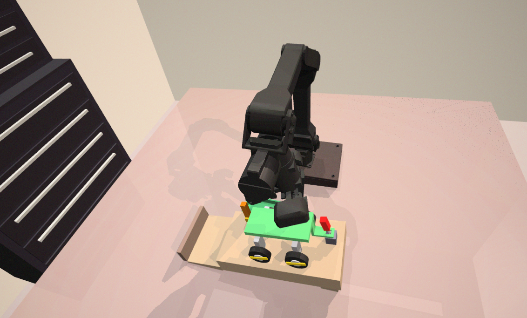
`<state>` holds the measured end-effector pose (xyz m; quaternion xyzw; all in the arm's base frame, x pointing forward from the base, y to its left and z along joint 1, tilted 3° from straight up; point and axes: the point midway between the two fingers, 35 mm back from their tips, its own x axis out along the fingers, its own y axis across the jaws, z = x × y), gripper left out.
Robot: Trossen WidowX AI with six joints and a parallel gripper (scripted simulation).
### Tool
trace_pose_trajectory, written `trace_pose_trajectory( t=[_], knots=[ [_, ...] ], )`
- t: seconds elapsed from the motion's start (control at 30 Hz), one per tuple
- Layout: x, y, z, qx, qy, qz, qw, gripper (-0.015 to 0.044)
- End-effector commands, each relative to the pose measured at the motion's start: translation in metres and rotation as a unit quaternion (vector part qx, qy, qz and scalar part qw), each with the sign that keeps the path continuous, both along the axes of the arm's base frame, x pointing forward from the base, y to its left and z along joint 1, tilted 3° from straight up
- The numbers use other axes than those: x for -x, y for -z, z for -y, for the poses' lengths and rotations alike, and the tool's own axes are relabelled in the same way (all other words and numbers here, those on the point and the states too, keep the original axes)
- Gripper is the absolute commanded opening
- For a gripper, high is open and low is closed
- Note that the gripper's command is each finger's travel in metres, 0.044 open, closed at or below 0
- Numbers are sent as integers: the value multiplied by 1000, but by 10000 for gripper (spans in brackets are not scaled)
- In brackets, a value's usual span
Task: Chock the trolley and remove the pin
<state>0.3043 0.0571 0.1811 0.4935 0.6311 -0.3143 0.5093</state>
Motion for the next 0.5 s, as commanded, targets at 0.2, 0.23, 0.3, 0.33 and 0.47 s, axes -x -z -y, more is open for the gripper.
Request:
trace_pose_trajectory(
  t=[0.2, 0.23, 0.3, 0.33, 0.47],
  knots=[
    [4, -9, -37, -16, 125, -59, 990, 190],
    [4, -9, -37, -16, 125, -59, 990, 190],
    [4, -9, -37, -16, 125, -59, 990, 190],
    [4, -9, -37, -16, 125, -59, 990, 190],
    [4, -8, -37, -16, 125, -59, 990, 190]
  ],
)
